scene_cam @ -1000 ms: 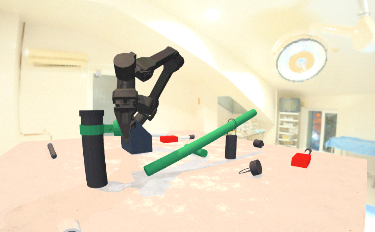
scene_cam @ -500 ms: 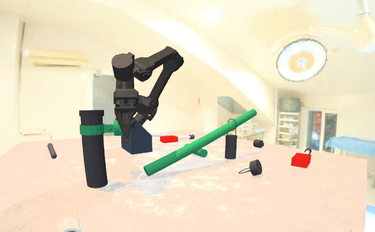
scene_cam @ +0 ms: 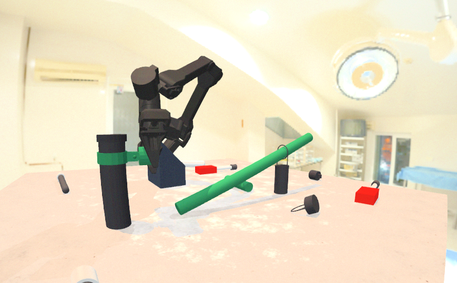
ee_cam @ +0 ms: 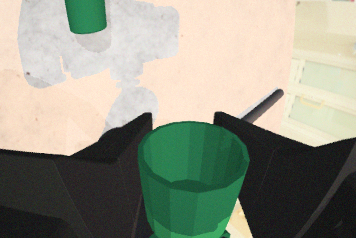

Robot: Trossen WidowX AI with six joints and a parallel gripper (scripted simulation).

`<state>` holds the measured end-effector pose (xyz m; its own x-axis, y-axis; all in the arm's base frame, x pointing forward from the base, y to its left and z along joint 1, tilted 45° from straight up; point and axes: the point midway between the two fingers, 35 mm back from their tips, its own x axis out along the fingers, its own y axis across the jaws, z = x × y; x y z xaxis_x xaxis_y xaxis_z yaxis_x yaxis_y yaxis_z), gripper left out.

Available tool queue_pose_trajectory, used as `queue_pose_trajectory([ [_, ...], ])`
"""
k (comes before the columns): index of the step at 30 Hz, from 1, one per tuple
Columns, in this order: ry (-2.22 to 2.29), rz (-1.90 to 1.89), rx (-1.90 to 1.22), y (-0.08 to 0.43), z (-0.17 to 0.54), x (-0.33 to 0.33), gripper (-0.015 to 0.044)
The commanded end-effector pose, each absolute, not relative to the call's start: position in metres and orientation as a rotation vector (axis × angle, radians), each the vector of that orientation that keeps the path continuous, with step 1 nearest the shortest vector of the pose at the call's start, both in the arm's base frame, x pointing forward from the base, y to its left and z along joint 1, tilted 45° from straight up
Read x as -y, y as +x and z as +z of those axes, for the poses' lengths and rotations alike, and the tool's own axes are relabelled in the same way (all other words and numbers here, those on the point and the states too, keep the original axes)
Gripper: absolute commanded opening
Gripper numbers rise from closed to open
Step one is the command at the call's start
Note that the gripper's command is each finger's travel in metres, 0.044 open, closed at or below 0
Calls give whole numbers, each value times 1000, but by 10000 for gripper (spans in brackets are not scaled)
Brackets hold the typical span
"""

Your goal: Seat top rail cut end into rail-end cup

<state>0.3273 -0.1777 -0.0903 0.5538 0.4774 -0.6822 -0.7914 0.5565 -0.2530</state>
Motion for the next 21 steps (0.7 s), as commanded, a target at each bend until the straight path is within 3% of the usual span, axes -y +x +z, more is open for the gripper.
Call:
queue_pose_trajectory([
  [1, -614, 816, -567, 323, -90, 178, 0],
  [21, -669, 855, -493, 315, -90, 176, 0],
])
